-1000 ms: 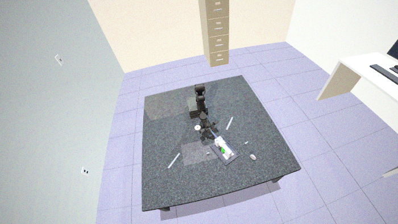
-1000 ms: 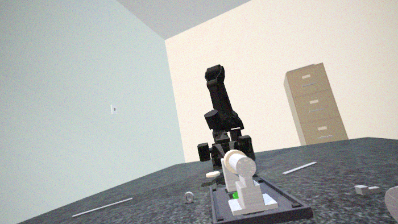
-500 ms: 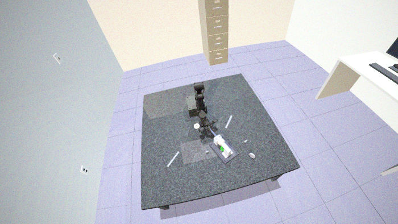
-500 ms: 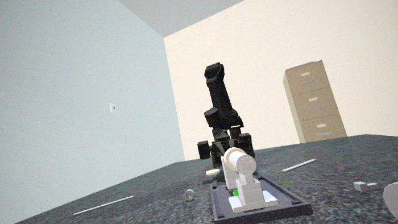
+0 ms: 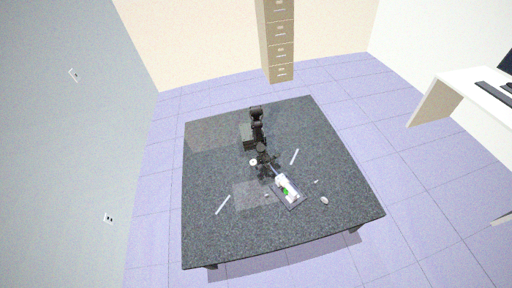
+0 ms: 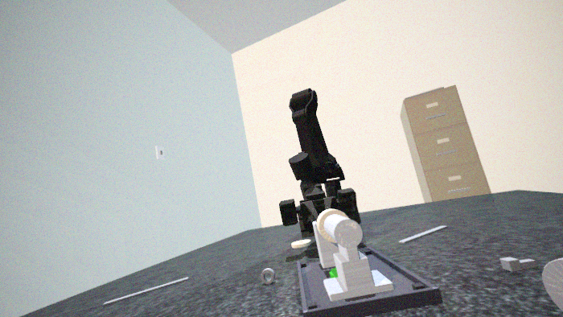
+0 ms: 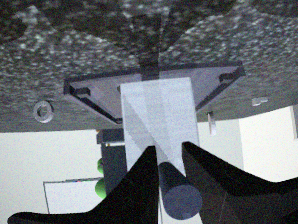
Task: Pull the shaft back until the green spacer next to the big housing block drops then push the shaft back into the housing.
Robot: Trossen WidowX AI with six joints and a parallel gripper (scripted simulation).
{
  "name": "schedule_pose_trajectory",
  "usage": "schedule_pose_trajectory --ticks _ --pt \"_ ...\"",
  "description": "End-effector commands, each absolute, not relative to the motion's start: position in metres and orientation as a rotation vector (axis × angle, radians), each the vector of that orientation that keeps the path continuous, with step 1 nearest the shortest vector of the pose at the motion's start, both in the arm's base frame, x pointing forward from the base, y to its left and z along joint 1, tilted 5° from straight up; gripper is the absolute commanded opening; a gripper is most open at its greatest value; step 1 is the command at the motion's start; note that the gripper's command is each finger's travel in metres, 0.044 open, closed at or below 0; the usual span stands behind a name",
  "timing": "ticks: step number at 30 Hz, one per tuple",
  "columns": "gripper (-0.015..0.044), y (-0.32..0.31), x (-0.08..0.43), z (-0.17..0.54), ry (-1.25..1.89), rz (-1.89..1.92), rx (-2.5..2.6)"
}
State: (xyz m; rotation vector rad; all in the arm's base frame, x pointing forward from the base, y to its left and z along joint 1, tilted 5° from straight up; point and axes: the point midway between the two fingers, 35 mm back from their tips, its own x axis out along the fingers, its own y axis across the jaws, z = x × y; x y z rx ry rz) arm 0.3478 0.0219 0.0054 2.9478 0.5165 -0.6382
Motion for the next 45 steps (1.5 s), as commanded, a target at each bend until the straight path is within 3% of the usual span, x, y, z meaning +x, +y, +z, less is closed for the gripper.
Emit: schedule_pose_trajectory --ticks 1,45 --pt "0.0000 0.023 0.350 0.006 0.517 -0.638 2.950" --pt "0.0000 0.027 0.362 0.007 0.517 -0.637 2.950"
